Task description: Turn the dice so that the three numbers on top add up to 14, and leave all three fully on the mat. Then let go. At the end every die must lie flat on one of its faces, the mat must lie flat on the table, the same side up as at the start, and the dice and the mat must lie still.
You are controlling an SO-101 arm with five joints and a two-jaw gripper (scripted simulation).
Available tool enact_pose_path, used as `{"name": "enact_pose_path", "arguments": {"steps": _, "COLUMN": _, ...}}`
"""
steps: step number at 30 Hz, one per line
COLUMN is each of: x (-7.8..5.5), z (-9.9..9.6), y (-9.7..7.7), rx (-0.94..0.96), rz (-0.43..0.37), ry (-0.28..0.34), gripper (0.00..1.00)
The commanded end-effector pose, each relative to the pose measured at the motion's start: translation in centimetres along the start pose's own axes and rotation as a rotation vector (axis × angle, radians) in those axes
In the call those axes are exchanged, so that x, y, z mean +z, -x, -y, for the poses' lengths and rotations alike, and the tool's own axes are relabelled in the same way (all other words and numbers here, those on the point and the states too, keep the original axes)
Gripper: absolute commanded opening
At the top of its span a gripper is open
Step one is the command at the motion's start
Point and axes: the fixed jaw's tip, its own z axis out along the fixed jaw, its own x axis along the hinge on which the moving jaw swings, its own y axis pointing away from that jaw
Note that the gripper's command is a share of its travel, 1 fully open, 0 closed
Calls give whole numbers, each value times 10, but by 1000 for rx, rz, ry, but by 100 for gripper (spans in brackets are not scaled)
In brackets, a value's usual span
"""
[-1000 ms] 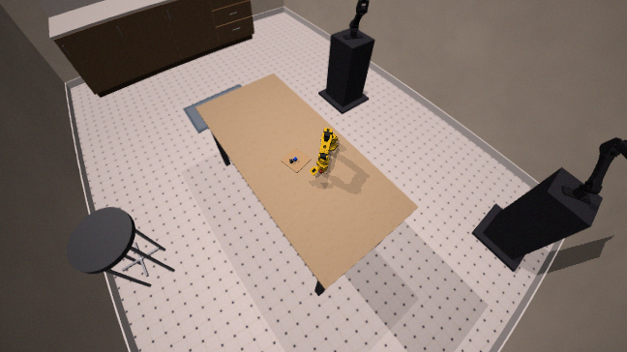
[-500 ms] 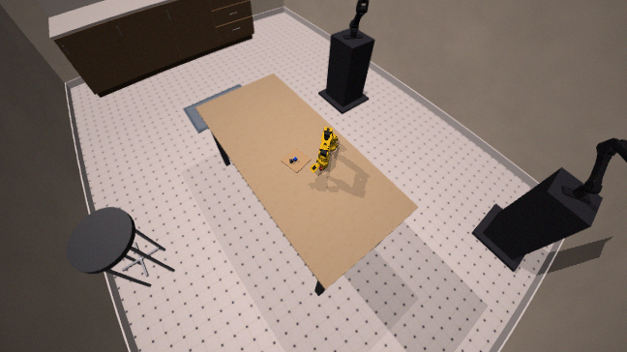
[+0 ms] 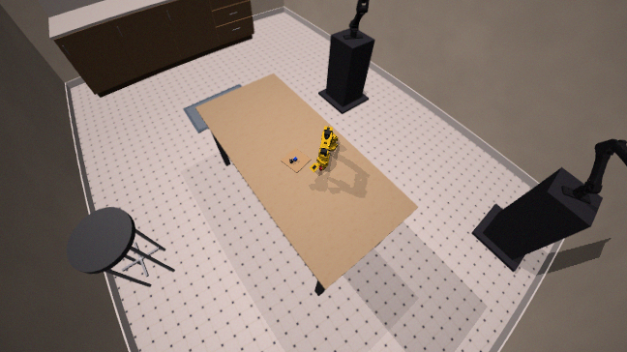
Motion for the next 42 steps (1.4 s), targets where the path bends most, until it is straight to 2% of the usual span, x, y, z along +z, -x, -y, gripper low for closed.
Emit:
{"name": "enact_pose_path", "arguments": {"steps": 1, "x": -13, "z": -7, "y": 2, "rx": -70, "rz": 90, "ry": 83, "gripper": 0}}
{"name": "enact_pose_path", "arguments": {"steps": 15, "x": -13, "z": -13, "y": -5, "rx": -274, "rz": 237, "ry": 188, "gripper": 0}}
{"name": "enact_pose_path", "arguments": {"steps": 29, "x": -13, "z": -14, "y": -6, "rx": -312, "rz": 275, "ry": 211, "gripper": 0}}
{"name": "enact_pose_path", "arguments": {"steps": 33, "x": -13, "z": -16, "y": -7, "rx": -363, "rz": 335, "ry": 247, "gripper": 0}}
{"name": "enact_pose_path", "arguments": {"steps": 38, "x": -13, "z": -19, "y": -9, "rx": -459, "rz": 455, "ry": 311, "gripper": 0}}
{"name": "enact_pose_path", "arguments": {"steps": 40, "x": -13, "z": -19, "y": -9, "rx": -459, "rz": 455, "ry": 311, "gripper": 0}}
{"name": "enact_pose_path", "arguments": {"steps": 42, "x": -13, "z": -20, "y": -10, "rx": -498, "rz": 509, "ry": 335, "gripper": 0}}
